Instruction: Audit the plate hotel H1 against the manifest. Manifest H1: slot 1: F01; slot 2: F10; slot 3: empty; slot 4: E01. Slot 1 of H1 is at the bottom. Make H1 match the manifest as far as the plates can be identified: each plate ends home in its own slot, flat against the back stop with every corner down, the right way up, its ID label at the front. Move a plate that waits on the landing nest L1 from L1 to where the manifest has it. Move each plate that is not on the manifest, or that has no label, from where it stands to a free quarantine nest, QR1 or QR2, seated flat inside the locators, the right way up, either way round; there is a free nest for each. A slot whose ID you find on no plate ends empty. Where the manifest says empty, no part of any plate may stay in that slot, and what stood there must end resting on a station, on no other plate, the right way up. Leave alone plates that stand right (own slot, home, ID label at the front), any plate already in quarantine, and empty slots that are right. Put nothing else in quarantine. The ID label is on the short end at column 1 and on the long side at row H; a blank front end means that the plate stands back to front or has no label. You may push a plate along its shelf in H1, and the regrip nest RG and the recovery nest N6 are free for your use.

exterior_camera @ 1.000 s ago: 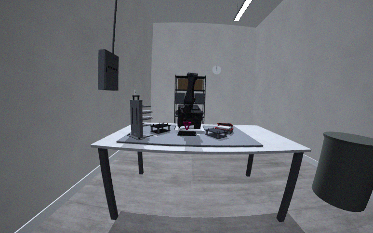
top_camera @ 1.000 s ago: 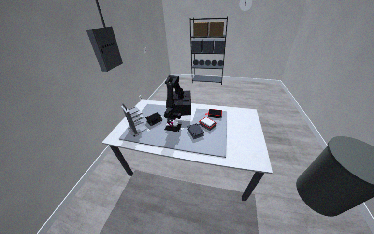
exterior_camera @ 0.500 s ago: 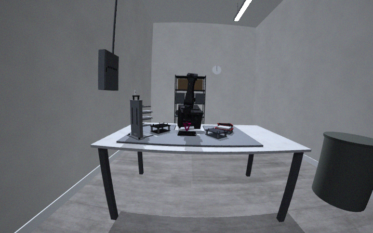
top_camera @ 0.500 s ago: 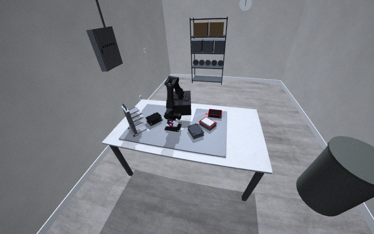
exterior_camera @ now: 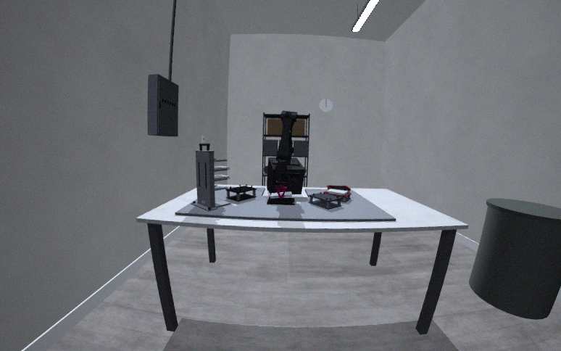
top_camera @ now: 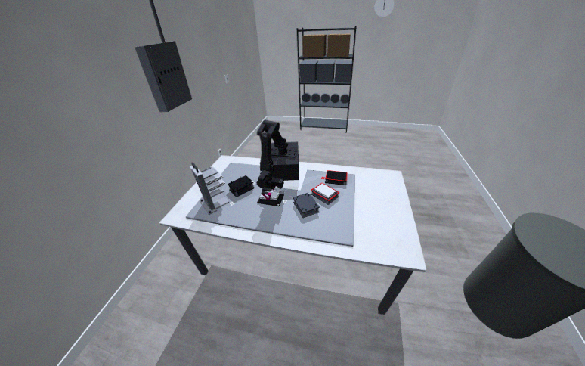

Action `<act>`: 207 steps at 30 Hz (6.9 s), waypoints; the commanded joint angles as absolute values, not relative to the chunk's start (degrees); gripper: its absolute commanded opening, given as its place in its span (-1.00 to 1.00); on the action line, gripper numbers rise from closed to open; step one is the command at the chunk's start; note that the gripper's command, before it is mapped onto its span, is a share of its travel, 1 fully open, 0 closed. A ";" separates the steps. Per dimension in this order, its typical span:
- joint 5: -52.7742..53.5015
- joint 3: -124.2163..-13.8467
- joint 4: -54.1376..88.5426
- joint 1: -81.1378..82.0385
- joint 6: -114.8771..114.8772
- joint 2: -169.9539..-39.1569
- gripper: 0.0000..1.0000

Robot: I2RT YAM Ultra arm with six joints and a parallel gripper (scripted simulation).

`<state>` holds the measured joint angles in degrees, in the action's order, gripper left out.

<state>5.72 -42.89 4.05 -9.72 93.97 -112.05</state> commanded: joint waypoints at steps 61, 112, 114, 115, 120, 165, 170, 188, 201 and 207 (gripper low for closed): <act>5.88 -42.49 9.70 -10.26 94.46 -105.51 1.00; 6.05 -42.40 15.74 -10.85 56.07 -99.42 1.00; 6.06 -42.40 15.74 -10.85 53.78 -99.42 1.00; 6.06 -42.40 15.74 -10.85 52.63 -99.42 1.00; 6.05 -42.40 15.74 -10.86 46.90 -99.42 1.00; 6.05 -42.40 15.73 -10.86 2.40 -99.42 1.00; 6.05 -42.40 15.73 -10.86 -3.33 -99.42 1.00; 6.04 -42.40 15.73 -10.86 -21.66 -99.42 1.00; 6.04 -42.40 15.74 -10.86 -37.32 -99.42 1.00; 6.04 -42.40 15.74 -10.86 -46.49 -99.42 1.00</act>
